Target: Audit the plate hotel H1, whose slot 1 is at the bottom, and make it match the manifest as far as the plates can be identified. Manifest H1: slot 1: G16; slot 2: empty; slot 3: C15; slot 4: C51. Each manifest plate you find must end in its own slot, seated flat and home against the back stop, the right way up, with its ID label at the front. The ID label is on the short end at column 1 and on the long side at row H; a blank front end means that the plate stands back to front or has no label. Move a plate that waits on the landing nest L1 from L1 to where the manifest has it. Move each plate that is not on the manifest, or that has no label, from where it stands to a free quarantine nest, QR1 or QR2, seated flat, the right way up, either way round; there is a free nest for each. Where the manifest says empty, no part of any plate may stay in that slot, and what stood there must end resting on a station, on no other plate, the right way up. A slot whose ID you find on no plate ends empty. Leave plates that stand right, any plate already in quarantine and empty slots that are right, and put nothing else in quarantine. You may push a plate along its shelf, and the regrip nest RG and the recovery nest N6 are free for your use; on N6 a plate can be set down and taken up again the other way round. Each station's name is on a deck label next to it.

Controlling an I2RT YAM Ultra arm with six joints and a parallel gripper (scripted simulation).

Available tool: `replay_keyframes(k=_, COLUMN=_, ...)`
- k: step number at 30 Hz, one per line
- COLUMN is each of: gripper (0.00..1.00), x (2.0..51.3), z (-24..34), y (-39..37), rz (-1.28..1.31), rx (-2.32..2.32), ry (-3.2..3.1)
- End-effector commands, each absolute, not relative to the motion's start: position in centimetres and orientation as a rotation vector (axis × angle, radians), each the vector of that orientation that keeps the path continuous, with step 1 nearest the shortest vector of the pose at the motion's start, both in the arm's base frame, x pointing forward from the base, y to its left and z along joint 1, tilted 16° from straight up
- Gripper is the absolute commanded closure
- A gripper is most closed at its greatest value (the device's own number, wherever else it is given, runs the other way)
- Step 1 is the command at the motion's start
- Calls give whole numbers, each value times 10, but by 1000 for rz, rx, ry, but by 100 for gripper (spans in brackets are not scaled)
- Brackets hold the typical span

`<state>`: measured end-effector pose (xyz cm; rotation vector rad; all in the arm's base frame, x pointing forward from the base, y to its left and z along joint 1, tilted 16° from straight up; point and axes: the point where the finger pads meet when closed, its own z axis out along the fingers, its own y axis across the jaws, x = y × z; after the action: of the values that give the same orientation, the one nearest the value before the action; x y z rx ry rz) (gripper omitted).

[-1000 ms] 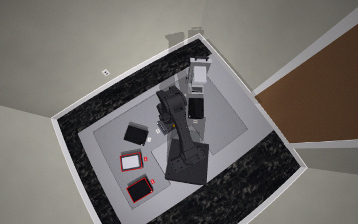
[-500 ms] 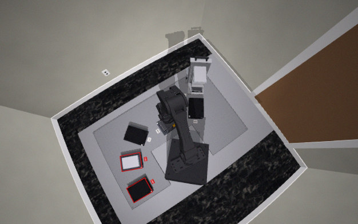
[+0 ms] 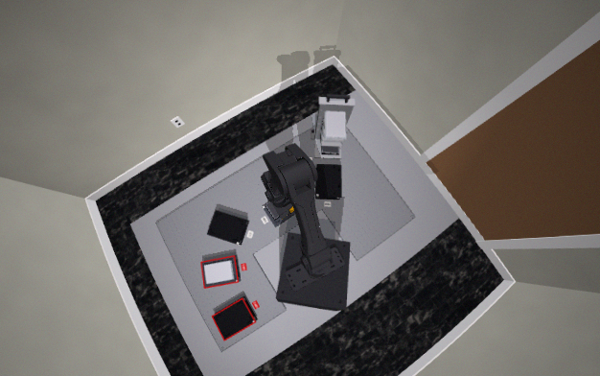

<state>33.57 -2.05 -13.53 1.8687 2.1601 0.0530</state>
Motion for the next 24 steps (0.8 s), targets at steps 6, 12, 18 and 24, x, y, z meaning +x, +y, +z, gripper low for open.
replay_keyframes(k=6, gripper=14, x=335, z=-126, y=-21, rz=45, rx=1866, ry=2155)
replay_keyframes(k=12, gripper=14, x=331, z=-111, y=-18, rz=45, rx=1866, ry=2155)
replay_keyframes(k=18, gripper=14, x=328, z=-96, y=-15, rz=45, rx=1866, ry=2155)
replay_keyframes(k=24, gripper=14, x=325, z=-86, y=-14, rz=45, rx=1866, ry=2155)
